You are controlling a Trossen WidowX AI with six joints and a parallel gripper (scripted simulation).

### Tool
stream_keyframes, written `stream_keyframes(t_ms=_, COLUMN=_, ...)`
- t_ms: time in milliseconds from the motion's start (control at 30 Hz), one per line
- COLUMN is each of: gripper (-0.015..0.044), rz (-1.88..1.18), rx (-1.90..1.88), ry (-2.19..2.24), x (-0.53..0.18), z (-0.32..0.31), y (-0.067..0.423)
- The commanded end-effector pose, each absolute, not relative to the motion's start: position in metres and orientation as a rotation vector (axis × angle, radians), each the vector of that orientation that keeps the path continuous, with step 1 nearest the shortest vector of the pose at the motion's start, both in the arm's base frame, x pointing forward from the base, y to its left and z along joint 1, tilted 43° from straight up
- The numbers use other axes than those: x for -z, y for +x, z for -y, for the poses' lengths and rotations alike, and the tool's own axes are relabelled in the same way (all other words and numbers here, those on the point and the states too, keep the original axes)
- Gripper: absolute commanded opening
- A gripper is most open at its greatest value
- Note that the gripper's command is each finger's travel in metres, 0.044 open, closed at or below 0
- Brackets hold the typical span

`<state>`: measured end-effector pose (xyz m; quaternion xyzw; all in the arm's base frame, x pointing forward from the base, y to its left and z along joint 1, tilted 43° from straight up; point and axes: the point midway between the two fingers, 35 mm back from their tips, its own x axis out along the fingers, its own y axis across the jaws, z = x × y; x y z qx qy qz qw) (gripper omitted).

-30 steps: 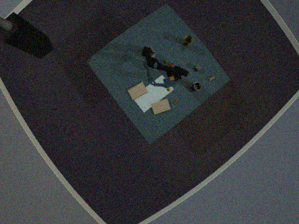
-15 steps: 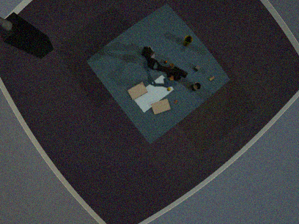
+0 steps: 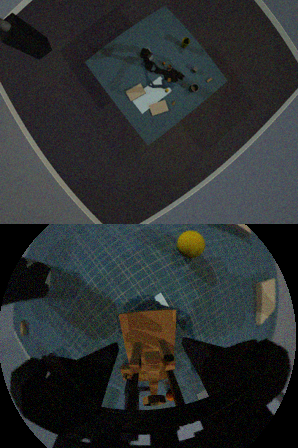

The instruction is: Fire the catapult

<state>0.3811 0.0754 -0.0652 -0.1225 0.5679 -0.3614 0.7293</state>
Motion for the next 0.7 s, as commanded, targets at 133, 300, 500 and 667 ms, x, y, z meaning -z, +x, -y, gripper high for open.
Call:
stream_keyframes(t_ms=133, gripper=0.0309, rz=-1.251, rx=0.796, ry=-0.270, x=0.065, z=-0.075, y=0.381)
stream_keyframes(t_ms=300, gripper=0.0177, rz=-1.251, rx=0.796, ry=-0.270, x=0.065, z=-0.075, y=0.381)
stream_keyframes(t_ms=500, gripper=0.0098, rz=-1.251, rx=0.796, ry=-0.270, x=0.065, z=-0.075, y=0.381)
stream_keyframes(t_ms=667, gripper=0.0000, rz=-1.253, rx=0.795, ry=-0.269, x=0.037, z=-0.102, y=0.378)
